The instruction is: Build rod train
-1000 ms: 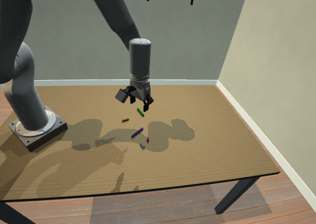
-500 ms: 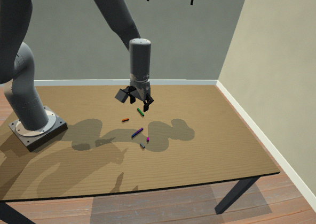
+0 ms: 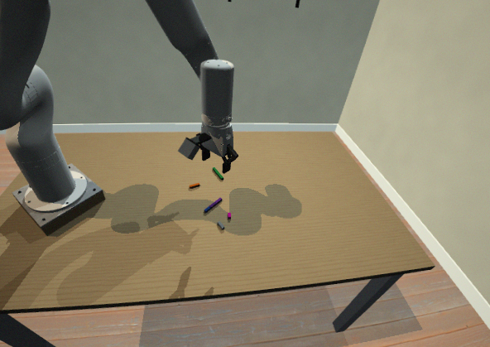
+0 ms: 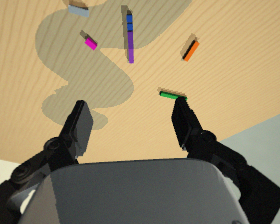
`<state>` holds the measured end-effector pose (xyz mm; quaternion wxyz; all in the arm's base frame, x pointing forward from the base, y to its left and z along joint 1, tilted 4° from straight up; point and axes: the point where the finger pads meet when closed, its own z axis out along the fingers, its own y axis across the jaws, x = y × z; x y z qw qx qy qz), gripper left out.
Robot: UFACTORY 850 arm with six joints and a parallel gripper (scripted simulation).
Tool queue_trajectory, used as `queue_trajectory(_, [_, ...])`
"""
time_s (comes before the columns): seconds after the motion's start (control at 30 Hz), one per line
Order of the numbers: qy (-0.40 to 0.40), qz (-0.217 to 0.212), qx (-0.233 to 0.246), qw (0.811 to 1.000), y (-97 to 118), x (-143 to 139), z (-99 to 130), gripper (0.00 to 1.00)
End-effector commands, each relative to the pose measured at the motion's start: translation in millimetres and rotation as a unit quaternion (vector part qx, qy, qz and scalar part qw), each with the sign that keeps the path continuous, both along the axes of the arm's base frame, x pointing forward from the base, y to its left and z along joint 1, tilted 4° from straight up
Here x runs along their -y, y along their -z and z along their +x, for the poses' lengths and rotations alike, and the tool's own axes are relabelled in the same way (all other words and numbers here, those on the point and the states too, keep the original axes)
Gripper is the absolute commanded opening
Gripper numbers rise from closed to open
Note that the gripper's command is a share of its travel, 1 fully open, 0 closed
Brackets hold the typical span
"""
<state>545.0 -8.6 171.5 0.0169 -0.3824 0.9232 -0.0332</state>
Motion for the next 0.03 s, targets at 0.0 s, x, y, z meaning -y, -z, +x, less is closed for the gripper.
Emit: queue_trajectory(0.0, [0.000, 0.000, 0.001, 1.000, -0.9, 0.0, 0.8, 1.00])
